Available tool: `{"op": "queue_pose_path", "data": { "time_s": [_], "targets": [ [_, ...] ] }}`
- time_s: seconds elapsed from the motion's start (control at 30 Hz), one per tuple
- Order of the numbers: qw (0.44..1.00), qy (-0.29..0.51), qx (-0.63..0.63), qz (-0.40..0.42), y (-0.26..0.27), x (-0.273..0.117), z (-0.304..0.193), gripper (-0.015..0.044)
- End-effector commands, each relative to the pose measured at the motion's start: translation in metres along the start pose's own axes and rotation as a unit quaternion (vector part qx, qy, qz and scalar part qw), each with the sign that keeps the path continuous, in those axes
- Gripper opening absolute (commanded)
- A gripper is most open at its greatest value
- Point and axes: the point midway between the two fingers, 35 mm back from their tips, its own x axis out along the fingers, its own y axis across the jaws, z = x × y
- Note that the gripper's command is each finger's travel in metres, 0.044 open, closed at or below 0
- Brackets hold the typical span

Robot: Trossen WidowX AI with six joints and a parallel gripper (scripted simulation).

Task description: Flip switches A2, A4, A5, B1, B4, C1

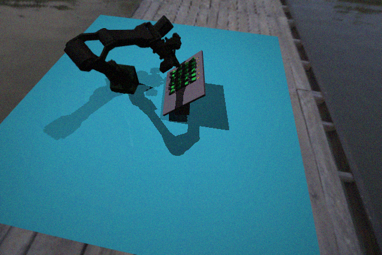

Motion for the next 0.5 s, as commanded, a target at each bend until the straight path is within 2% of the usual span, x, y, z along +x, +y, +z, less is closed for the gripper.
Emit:
{"op": "queue_pose_path", "data": {
  "time_s": [0.0,0.47],
  "targets": [
    [1.0,0.002,-0.005,0.001,0.0006,0.0012,-0.0024,0.0],
    [1.0,0.002,-0.005,0.001,0.0006,0.0031,-0.0023,0.0]
  ]
}}
